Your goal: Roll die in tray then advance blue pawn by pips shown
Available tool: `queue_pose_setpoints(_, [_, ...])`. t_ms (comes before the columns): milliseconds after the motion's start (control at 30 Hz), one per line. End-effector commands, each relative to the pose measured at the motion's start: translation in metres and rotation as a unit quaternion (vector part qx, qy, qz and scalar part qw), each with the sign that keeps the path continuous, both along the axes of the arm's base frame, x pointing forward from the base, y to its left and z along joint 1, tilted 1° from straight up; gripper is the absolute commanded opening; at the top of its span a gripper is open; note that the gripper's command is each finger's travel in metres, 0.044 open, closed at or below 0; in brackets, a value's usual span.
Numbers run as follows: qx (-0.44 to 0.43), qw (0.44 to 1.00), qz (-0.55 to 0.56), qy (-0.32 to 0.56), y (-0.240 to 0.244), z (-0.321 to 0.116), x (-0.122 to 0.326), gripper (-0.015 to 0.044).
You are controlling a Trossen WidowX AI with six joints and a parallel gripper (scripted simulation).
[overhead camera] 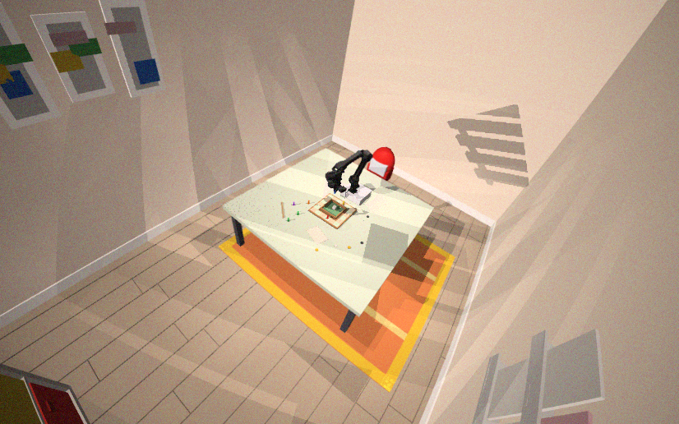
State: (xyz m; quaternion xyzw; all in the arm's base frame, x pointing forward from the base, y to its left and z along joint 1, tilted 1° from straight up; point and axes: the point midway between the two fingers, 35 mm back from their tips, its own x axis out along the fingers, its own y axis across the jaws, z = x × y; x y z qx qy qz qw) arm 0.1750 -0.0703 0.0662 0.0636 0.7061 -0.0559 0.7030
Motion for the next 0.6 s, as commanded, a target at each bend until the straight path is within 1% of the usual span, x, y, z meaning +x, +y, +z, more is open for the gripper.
queue_pose_setpoints(0, [-0.003,1.0,0.003,-0.002,0.0,0.025,-0.003,0.0])
queue_pose_setpoints(200, [-0.003,1.0,0.005,-0.002,0.002,0.056,-0.011,0.0])
queue_pose_setpoints(367, [-0.003,1.0,0.005,-0.002,0.001,0.055,-0.009,0.0])
queue_pose_setpoints(567, [-0.003,1.0,0.006,-0.004,-0.008,0.043,0.012,0.0])
